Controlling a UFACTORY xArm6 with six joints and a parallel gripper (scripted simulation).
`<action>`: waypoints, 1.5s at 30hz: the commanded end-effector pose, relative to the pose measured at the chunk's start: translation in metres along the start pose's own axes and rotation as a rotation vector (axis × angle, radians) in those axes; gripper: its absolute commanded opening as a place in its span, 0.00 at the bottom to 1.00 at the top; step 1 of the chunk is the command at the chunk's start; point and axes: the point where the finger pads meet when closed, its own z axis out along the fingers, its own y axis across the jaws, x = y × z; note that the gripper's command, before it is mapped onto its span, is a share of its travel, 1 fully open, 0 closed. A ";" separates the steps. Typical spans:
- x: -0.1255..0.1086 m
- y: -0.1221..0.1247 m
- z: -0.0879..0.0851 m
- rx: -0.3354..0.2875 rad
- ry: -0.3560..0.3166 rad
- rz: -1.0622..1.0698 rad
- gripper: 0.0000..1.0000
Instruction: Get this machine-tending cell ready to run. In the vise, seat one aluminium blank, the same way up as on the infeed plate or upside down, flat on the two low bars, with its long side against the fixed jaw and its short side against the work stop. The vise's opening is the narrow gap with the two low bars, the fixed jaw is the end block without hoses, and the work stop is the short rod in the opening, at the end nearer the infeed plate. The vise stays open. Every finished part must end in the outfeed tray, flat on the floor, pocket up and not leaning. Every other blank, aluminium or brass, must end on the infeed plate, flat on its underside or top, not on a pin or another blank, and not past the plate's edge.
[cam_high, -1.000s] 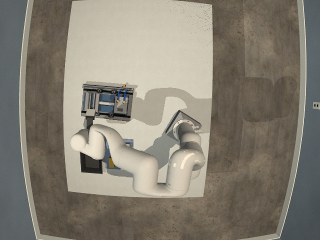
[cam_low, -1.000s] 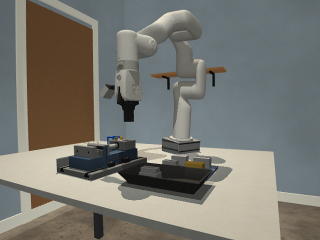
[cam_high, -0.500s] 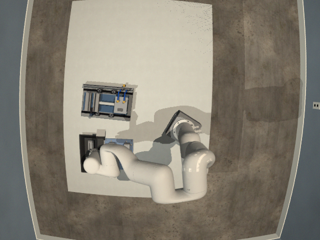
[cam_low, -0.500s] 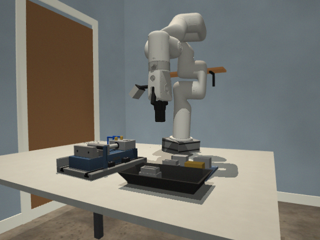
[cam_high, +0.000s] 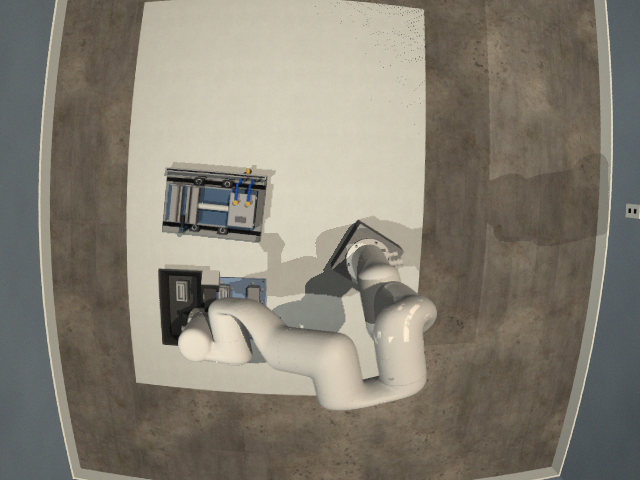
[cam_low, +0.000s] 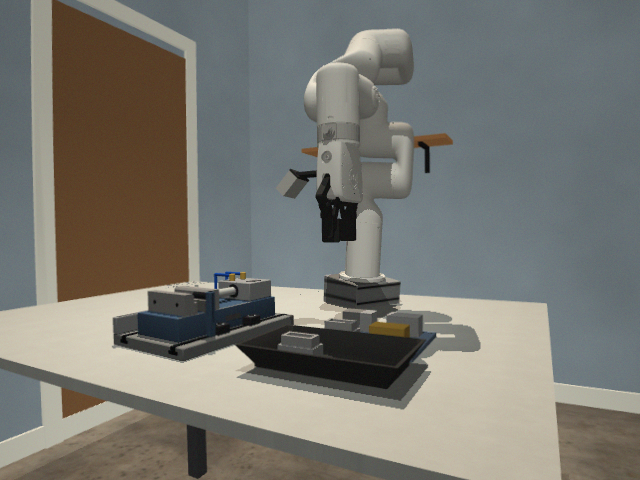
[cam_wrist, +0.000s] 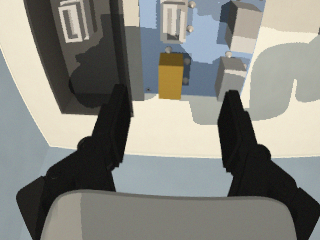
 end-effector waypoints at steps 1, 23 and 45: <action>-0.001 -0.001 -0.002 0.004 -0.001 -0.001 0.69; -0.001 -0.001 -0.002 0.004 -0.001 -0.001 0.69; -0.001 -0.001 0.034 0.004 0.000 -0.001 0.69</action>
